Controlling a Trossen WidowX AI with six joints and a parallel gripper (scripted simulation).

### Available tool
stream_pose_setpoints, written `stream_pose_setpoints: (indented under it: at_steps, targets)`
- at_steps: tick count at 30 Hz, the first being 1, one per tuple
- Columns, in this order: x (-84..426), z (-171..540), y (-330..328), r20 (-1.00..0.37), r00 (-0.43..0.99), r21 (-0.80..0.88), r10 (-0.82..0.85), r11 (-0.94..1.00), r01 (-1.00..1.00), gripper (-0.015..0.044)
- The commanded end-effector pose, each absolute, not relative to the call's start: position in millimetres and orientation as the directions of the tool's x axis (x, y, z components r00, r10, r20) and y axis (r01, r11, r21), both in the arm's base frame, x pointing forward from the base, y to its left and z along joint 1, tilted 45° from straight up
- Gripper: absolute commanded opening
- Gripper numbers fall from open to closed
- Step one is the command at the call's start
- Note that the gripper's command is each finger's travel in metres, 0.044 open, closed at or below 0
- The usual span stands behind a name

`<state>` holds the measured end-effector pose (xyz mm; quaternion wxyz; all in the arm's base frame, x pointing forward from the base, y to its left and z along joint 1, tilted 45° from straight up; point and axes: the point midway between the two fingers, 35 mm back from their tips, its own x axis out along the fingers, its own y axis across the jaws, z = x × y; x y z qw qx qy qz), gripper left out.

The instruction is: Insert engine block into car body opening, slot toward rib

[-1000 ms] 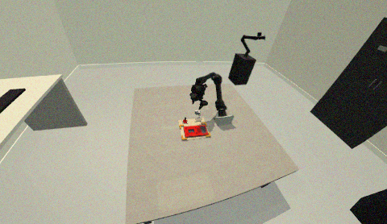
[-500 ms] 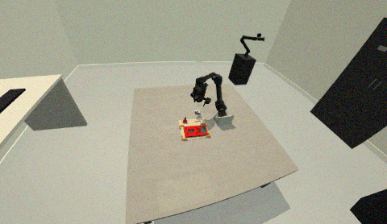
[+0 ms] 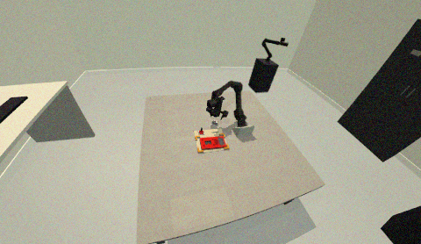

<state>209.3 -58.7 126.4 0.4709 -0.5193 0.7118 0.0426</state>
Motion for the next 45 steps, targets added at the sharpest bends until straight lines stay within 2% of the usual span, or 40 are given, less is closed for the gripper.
stream_pose_setpoints:
  at_steps: [1, 34, 43, 45]
  targets:
    - [210, 125, -68, -0.715, -0.008, -0.426, -0.7, 0.444, -0.788, 0.044]
    - [209, 87, -106, -0.713, -0.007, -0.428, -0.701, 0.443, -0.788, 0.044]
    - [209, 87, -106, -0.713, -0.007, -0.428, -0.701, 0.443, -0.788, 0.0204]
    - [209, 87, -106, -0.713, -0.007, -0.428, -0.701, 0.443, -0.788, 0.019]
